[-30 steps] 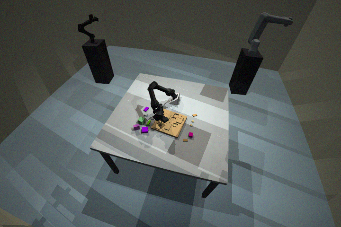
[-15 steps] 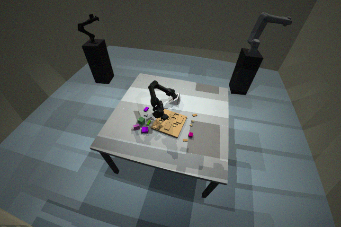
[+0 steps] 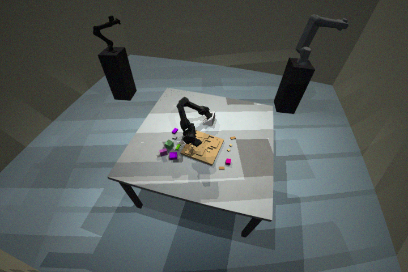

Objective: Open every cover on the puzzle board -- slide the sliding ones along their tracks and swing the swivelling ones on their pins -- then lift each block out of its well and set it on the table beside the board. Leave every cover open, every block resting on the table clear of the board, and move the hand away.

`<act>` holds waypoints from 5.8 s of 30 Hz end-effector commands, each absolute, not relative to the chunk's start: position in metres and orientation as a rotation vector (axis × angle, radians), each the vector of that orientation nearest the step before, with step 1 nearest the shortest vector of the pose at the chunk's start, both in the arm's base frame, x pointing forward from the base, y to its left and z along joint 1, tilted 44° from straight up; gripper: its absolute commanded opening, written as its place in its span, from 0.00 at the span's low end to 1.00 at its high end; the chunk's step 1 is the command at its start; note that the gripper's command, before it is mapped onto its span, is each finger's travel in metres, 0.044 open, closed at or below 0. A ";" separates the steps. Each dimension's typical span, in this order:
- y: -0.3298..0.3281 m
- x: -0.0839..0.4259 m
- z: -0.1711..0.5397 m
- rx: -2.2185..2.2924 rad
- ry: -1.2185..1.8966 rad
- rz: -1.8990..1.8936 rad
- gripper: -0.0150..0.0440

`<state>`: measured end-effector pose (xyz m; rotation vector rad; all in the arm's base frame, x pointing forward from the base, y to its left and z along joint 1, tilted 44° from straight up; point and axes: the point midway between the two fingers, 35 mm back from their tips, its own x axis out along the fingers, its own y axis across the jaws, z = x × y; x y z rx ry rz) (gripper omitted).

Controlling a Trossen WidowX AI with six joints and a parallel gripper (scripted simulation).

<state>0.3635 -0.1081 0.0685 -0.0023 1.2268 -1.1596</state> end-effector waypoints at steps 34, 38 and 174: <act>-0.119 0.362 0.058 -0.010 1.223 -1.157 0.50; -0.122 0.362 0.056 -0.010 1.223 -1.158 0.50; -0.124 0.251 0.190 -0.013 1.230 -1.157 0.39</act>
